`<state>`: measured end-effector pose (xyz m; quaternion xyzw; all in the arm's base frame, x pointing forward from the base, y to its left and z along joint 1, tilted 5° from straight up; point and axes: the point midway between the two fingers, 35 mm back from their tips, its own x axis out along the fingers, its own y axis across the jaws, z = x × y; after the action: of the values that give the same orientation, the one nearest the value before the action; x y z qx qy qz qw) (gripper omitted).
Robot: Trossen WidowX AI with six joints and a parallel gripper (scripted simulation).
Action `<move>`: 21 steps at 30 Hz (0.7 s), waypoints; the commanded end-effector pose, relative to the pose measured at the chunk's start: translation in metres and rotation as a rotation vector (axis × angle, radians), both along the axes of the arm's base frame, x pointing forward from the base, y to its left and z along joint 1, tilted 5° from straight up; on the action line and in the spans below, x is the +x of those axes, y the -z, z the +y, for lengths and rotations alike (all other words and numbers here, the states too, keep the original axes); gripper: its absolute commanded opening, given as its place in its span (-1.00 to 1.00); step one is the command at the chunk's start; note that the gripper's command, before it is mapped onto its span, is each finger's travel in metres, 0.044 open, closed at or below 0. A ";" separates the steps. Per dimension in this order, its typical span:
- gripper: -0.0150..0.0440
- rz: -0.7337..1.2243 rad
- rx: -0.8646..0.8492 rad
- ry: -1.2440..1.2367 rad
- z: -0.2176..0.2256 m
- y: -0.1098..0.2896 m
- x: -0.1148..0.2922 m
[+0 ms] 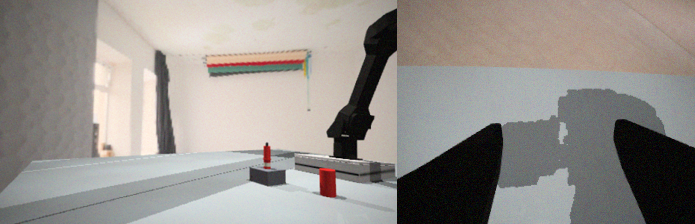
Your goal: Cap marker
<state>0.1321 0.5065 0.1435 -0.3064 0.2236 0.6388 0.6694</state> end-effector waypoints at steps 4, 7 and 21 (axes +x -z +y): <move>0.34 0.122 -0.190 0.331 -0.087 0.024 0.090; 0.34 0.181 -0.265 0.477 -0.130 0.034 0.118; 0.34 0.535 -0.607 1.059 -0.332 0.054 0.161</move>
<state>0.2954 0.2281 0.0881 -0.1976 0.6164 0.2583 0.7172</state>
